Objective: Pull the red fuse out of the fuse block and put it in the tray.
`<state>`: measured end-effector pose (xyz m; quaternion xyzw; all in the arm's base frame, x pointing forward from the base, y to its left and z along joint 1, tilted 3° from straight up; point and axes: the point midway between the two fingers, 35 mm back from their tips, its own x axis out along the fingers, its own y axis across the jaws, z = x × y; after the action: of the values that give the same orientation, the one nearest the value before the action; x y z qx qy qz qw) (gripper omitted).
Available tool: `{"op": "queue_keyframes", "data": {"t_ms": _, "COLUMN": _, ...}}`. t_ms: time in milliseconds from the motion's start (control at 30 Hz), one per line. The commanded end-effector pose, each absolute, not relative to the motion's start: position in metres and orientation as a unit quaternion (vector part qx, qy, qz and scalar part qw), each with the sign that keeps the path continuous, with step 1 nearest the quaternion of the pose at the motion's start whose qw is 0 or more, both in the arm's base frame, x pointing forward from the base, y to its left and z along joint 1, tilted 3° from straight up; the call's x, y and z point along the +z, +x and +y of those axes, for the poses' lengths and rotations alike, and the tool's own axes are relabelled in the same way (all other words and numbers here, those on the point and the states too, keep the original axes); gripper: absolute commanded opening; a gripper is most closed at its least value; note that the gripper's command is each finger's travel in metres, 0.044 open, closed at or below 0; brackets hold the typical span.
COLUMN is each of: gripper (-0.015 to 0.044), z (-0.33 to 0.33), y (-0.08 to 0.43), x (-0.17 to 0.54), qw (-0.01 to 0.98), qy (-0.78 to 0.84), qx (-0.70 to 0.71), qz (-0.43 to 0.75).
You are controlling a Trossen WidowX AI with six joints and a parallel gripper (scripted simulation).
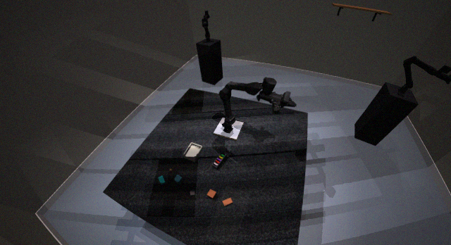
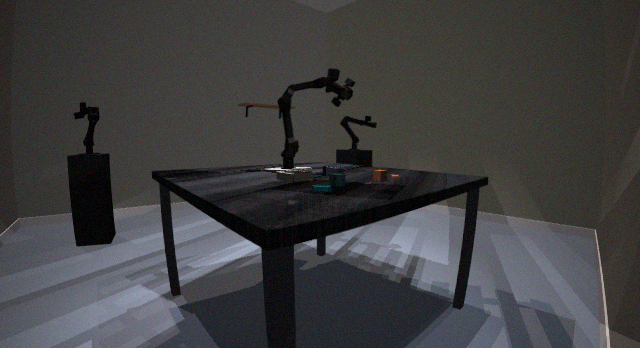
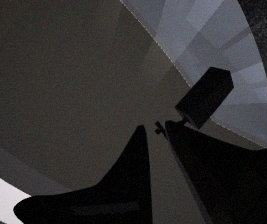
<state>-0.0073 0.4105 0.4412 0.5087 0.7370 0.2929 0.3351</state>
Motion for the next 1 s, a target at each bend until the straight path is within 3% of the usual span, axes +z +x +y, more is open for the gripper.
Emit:
{"op": "queue_keyframes", "data": {"t_ms": 0, "gripper": 0.0074, "z": 0.417, "y": 0.050, "x": 0.398, "qw": 0.396, "qy": 0.537, "qx": 0.224, "qz": 0.711}}
{"op": "queue_keyframes", "data": {"t_ms": 267, "gripper": 0.0074, "z": 0.393, "y": 0.166, "x": 0.320, "qw": 0.487, "qy": 0.590, "qx": 0.074, "qz": 0.640}}
{"op": "queue_keyframes", "data": {"t_ms": 533, "gripper": 0.0074, "z": 0.329, "y": 0.255, "x": 0.235, "qw": 0.542, "qy": 0.593, "qx": -0.105, "qz": 0.586}}
{"op": "queue_keyframes", "data": {"t_ms": 767, "gripper": 0.0074, "z": 0.242, "y": 0.303, "x": 0.163, "qw": 0.551, "qy": 0.570, "qx": -0.279, "qz": 0.542}}
{"op": "queue_keyframes", "data": {"t_ms": 967, "gripper": 0.0074, "z": 0.155, "y": 0.313, "x": 0.109, "qw": 0.522, "qy": 0.530, "qx": -0.433, "qz": 0.510}}
